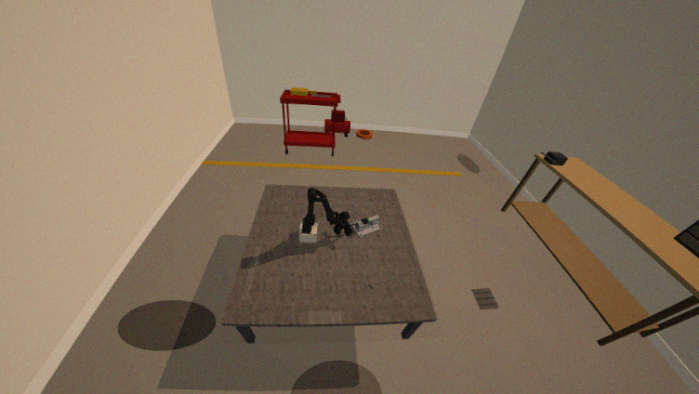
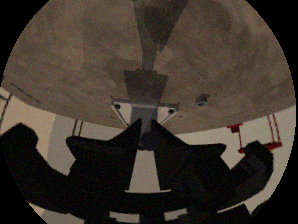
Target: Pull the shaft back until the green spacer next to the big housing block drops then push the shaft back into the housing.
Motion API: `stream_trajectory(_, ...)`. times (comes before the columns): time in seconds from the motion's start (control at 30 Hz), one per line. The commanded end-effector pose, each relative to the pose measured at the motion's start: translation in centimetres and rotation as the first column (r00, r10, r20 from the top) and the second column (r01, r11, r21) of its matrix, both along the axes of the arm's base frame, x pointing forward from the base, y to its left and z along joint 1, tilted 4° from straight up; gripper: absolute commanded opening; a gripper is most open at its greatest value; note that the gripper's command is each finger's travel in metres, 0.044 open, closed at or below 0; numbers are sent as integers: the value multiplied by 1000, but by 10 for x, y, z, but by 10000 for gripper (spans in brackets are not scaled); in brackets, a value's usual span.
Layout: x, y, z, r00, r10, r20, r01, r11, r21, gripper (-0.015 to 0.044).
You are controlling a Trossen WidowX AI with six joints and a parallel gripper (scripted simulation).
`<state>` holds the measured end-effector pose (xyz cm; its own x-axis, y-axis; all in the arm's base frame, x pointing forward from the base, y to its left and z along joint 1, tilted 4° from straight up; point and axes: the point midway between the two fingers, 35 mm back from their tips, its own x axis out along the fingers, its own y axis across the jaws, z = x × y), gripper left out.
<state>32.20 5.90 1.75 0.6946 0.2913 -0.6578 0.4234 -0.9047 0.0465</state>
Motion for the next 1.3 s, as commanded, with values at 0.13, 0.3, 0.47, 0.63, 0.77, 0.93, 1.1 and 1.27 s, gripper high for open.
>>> stream_trajectory(0.13,-1,0,0,1000,6,0,-6,1000,-2,0)
stream_trajectory(0.3,-2,0,0,1000,6,0,-6,1000,-2,0)
stream_trajectory(0.47,-3,-1,0,1000,6,0,-6,1000,-2,0)
stream_trajectory(0.63,-3,-1,0,1000,6,0,-6,1000,-2,0)
stream_trajectory(0.77,-3,-1,0,1000,6,0,-6,1000,-2,0)
stream_trajectory(0.93,-4,-1,0,1000,6,0,-6,1000,-2,0)
stream_trajectory(1.1,-5,-1,-1,1000,6,0,-6,1000,-2,0)
stream_trajectory(1.27,-5,-2,-1,1000,6,0,-6,1000,-2,0)
